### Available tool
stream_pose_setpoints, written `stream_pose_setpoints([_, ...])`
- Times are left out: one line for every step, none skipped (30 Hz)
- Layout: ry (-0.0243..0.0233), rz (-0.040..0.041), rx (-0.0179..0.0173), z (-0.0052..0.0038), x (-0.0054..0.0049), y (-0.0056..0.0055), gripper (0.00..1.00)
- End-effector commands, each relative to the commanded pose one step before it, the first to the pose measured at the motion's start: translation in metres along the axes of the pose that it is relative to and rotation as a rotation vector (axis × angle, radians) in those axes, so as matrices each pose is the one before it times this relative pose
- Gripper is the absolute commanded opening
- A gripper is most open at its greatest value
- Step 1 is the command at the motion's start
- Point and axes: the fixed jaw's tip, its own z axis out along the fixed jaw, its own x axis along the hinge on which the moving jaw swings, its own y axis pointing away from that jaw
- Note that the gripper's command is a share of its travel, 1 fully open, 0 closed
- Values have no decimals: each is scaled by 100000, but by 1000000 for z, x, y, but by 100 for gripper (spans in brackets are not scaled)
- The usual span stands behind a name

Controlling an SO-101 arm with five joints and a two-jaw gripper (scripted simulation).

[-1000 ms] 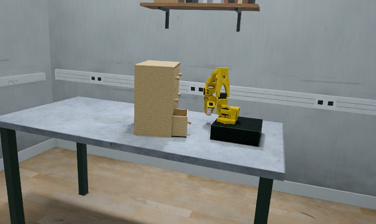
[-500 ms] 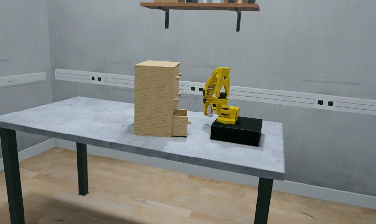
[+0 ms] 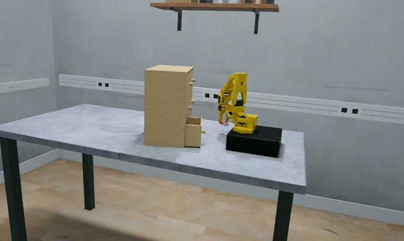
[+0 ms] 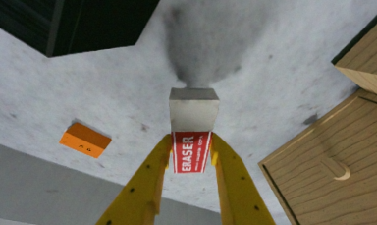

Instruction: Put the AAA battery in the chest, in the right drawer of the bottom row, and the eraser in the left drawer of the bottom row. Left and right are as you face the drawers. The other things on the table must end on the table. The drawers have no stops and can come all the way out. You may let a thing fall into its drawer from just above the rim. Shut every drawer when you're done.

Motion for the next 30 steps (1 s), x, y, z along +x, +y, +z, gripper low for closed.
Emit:
stream_pose_setpoints([740, -1329, 119, -581, -813, -1326, 0])
stream_pose_setpoints([-1, 0, 0, 0, -1, 0, 0])
stream_pose_setpoints([0, 0, 0, 0, 0, 0, 0])
stream_pose_setpoints([0, 0, 0, 0, 0, 0, 0])
stream_pose_setpoints([8, -2667, 3, -514, -2326, -4243, 0])
stream_pose_setpoints([7, -2667, 3, -456, -2338, -4177, 0])
stream_pose_setpoints([8, -2667, 3, -399, -2345, -4111, 0])
stream_pose_setpoints([7, -2667, 3, -339, -2355, -4043, 0])
stream_pose_setpoints([8, -2667, 3, -282, -2359, -3977, 0])
stream_pose_setpoints([7, -2667, 4, -222, -2367, -3909, 0])
stream_pose_setpoints([8, -2667, 4, -165, -2369, -3842, 0])
stream_pose_setpoints([7, -2667, 4, -105, -2373, -3774, 0])
stream_pose_setpoints([8, -2667, 4, -47, -2373, -3707, 0])
stream_pose_setpoints([7, -2667, 4, 13, -2375, -3638, 0])
stream_pose_setpoints([8, -2667, 5, 71, -2372, -3571, 0])
stream_pose_setpoints([2296, -2667, -26, -2363, 3197, -3503, 0])
stream_pose_setpoints([10, -2666, 65, 133, -2367, -3582, 0])
stream_pose_setpoints([2298, -2666, 32, -2301, 3205, -3507, 0])
stream_pose_setpoints([11, -2664, 125, 194, -2361, -3591, 0])
stream_pose_setpoints([0, 0, 0, 0, 0, 0, 0])
stream_pose_setpoints([0, 0, 0, 0, 0, 0, 0])
stream_pose_setpoints([2299, -2663, 91, -2238, 3214, -3510, 0])
stream_pose_setpoints([2302, -2658, 149, -2235, 3220, -3581, 0])
stream_pose_setpoints([14, -2656, 245, 259, -2353, -3673, 0])
stream_pose_setpoints([355, -408, 28, -329, 507, -541, 0])
stream_pose_setpoints([-1, 0, 0, 0, -1, 0, 0])
stream_pose_setpoints([1, 0, 0, 0, 1, 0, 0])
stream_pose_setpoints([-1, 0, 0, 0, -1, 0, 0])
stream_pose_setpoints([1, 0, 0, 0, 1, 0, 0])
stream_pose_setpoints([-1, 0, 0, 0, -1, 0, 0])
